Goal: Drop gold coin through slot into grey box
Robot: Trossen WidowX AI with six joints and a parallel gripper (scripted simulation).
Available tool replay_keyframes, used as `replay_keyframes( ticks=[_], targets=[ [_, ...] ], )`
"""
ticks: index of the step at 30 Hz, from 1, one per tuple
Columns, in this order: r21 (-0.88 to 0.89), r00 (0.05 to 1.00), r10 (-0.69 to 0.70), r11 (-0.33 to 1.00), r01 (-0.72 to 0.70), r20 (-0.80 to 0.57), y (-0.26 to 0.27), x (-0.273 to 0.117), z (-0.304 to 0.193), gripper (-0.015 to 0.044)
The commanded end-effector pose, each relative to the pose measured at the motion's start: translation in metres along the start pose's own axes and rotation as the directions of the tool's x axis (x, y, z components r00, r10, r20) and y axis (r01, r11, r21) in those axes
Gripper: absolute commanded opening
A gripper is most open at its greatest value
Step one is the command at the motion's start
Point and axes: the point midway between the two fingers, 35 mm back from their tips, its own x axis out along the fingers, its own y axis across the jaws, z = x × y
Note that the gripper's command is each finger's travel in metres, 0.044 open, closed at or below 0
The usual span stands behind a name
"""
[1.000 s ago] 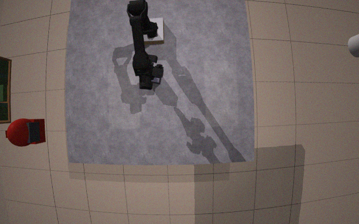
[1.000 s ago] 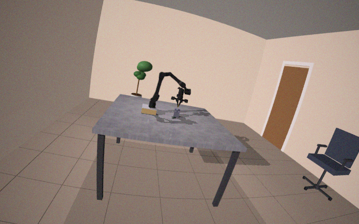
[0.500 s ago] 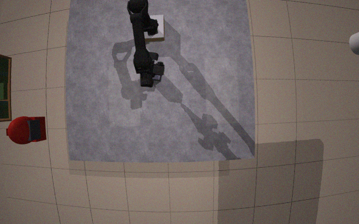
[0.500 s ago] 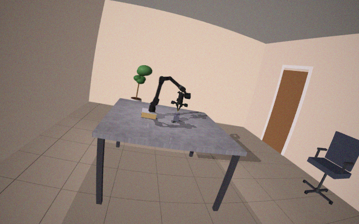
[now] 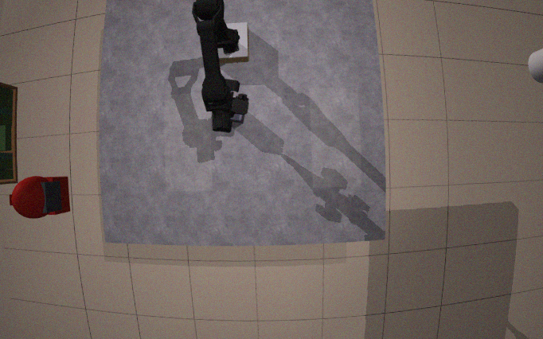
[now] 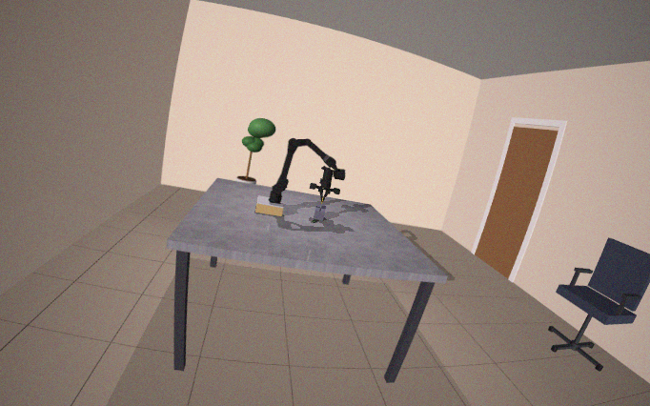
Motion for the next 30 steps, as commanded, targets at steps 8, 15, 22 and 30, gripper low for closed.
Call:
replay_keyframes(
  ticks=[8, 15, 22, 30],
  targets=[
    [-0.007, 1.0, 0.006, 1.0, -0.006, -0.001, 0.0019, 0.0053, -0.0003, 0.0],
    [-0.006, 1.0, 0.006, 1.0, -0.006, -0.001, 0.0013, 0.0071, -0.0002, 0.0],
    [-0.004, 1.0, 0.006, 1.0, -0.006, -0.001, 0.0012, 0.0091, -0.0002, 0.0],
    [-0.003, 1.0, 0.006, 1.0, -0.006, -0.001, 0.0016, 0.0113, -0.0004, 0.0]
  ],
)
